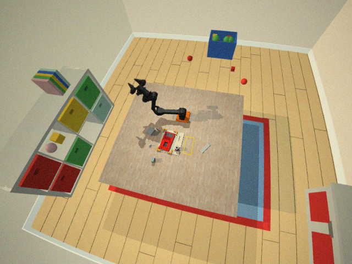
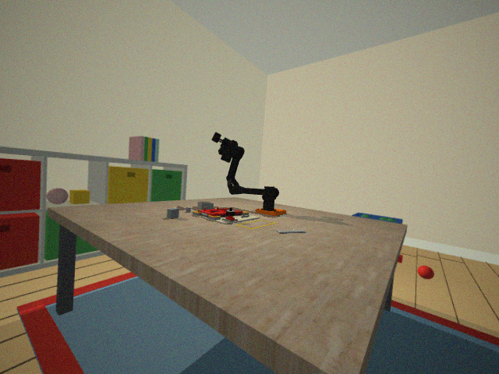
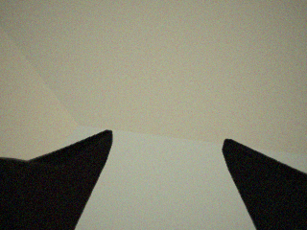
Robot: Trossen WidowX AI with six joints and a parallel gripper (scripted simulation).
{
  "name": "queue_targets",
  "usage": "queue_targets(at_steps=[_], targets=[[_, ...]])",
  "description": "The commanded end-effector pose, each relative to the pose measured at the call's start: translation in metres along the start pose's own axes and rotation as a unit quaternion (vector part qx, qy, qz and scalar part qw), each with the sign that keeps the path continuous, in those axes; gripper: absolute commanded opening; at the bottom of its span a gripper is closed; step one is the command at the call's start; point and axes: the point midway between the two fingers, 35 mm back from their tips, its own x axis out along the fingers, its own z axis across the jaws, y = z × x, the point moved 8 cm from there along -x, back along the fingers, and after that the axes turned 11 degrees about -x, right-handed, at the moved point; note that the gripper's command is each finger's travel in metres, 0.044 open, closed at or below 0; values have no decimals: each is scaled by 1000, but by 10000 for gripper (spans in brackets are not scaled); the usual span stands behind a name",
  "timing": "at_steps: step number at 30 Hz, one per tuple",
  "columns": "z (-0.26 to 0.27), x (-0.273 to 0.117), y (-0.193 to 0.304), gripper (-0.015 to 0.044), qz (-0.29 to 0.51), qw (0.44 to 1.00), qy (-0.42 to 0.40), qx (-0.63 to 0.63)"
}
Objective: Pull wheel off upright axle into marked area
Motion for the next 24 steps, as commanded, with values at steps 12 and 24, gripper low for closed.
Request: queue_targets(at_steps=[12,24], targets=[[41,-16,87,300,146,987,-23,67],[90,-59,182,300,339,935,-56,84]])
